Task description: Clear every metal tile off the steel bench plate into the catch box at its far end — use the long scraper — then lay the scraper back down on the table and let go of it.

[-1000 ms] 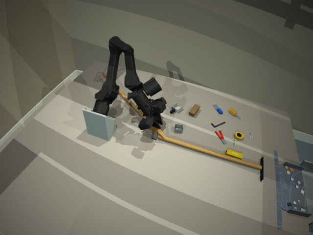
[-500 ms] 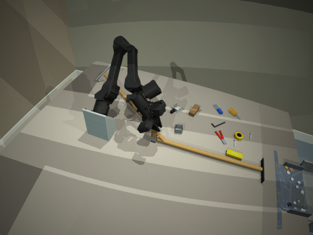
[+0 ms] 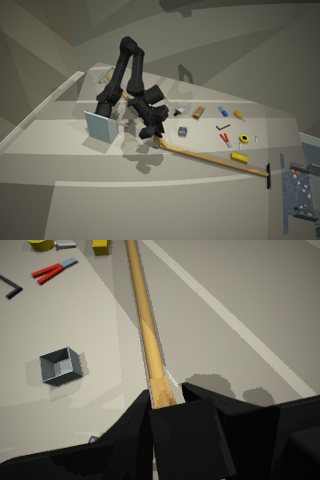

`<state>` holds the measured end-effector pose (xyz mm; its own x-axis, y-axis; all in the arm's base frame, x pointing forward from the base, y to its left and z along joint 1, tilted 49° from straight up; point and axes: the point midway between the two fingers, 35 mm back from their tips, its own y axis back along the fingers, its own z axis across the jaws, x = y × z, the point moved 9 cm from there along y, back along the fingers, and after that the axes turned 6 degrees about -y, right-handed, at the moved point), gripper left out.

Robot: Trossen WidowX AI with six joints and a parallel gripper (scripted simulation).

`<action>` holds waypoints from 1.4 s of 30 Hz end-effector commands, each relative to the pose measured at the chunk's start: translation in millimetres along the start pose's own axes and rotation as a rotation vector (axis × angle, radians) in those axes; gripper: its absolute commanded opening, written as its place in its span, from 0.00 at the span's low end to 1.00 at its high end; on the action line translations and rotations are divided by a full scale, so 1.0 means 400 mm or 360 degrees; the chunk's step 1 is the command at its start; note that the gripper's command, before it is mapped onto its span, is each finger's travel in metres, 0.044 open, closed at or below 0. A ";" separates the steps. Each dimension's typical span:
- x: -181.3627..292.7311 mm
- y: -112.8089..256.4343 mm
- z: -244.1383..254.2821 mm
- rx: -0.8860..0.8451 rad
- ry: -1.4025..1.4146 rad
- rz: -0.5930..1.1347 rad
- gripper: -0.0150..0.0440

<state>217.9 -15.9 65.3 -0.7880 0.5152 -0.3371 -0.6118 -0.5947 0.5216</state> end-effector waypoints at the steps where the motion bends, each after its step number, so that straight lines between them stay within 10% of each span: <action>1: -0.005 0.002 -0.019 0.0009 -0.0001 -0.0011 0.25; 42: 0.001 0.011 -0.160 -0.0023 0.0007 -0.0040 0.25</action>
<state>211.5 -53.3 21.3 -0.7787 0.5218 -0.3484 -0.6249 -0.5955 0.5048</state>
